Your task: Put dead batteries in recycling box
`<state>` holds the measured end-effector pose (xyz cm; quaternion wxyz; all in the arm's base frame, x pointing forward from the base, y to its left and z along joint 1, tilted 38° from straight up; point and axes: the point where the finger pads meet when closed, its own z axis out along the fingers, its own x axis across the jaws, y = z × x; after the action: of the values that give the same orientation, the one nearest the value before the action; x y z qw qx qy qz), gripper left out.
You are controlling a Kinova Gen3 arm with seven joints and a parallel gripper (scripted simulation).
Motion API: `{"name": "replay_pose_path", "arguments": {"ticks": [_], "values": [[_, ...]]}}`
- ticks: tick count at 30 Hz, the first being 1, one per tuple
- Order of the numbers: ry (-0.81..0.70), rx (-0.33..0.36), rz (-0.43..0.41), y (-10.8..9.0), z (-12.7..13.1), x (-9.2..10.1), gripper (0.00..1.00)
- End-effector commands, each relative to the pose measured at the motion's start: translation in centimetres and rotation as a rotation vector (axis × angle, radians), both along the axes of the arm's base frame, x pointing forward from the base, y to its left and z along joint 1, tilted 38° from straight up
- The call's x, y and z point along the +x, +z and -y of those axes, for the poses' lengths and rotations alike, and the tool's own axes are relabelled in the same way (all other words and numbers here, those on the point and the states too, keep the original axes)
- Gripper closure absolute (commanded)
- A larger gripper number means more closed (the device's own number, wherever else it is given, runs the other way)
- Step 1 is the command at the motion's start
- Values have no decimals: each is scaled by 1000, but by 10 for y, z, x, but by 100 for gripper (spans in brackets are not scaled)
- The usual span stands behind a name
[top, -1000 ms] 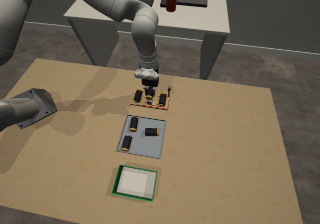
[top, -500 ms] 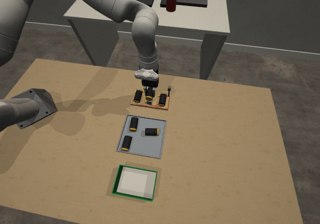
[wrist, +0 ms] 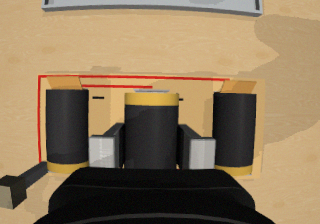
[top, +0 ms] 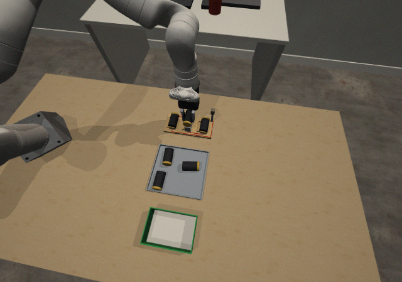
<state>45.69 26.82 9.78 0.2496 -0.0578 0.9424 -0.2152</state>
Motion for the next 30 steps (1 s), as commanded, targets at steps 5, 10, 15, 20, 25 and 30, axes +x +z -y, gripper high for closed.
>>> {"name": "replay_pose_path", "arguments": {"ticks": [5, 10, 15, 20, 25, 30], "values": [[1, 1, 1, 1, -1, 0, 43], [1, 1, 1, -1, 0, 1, 43], [1, 1, 1, -3, 1, 2, 43], [1, 1, 1, -9, 4, 6, 43], [1, 1, 1, -16, 7, 10, 43], [1, 1, 1, -21, 10, 14, 43]]}}
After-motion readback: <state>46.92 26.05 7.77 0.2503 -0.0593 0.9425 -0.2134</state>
